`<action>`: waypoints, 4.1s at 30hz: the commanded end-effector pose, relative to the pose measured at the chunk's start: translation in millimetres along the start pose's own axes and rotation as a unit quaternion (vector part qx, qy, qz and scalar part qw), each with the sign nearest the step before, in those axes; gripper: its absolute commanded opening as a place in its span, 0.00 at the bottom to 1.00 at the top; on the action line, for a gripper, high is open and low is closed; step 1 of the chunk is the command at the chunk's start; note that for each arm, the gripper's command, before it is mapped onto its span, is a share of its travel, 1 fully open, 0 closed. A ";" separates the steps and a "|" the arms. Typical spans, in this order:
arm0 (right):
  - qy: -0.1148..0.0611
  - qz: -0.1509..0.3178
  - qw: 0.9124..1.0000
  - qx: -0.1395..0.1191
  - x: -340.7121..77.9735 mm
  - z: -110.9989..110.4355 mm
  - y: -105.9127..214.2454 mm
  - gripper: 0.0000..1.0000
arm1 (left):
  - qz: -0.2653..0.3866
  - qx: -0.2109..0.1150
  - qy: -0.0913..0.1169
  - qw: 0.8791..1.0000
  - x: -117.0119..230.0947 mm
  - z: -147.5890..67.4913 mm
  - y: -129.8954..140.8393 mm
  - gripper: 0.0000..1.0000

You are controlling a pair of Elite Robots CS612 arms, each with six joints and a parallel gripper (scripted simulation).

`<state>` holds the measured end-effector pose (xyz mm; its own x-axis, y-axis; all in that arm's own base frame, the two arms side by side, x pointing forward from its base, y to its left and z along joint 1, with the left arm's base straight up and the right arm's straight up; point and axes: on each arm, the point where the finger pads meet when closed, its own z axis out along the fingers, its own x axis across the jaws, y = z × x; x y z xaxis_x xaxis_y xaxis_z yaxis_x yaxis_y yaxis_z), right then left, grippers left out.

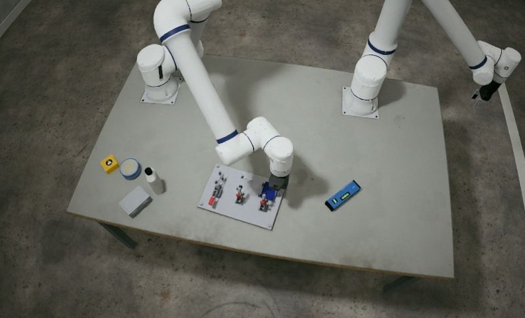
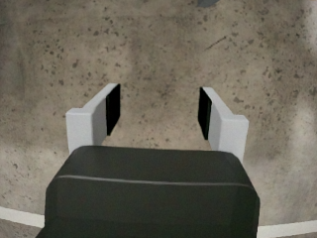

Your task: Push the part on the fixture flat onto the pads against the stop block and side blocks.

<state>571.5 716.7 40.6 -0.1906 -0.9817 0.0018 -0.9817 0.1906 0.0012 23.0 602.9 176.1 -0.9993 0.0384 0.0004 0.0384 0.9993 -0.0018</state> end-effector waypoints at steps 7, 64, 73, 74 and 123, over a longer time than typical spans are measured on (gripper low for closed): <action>-0.001 0.000 1.000 0.001 2.3 -1.4 -0.5 0.00 | 0.000 -0.001 0.000 1.000 -0.2 -0.9 0.7 1.00; -0.001 0.000 1.000 0.001 -16.9 -15.0 -0.4 0.00 | 0.000 -0.001 0.000 1.000 -0.2 -0.9 0.7 1.00; -0.001 0.000 1.000 0.001 -16.8 -35.2 -0.4 0.00 | 0.000 -0.001 0.000 1.000 -0.2 -0.9 0.7 1.00; -0.001 0.000 1.000 0.001 -16.8 -37.2 -0.4 0.00 | 0.000 -0.001 0.000 1.000 -0.2 -0.9 0.7 1.00; -0.001 0.000 1.000 0.001 -17.0 -41.4 -0.4 0.00 | 0.000 -0.001 0.000 1.000 -0.2 -0.9 0.7 1.00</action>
<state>574.7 732.8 80.5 -0.1906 -0.9817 0.0019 -0.9817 0.1906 0.0013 23.0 602.9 176.1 -0.9993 0.0384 0.0004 0.0384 0.9993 -0.0018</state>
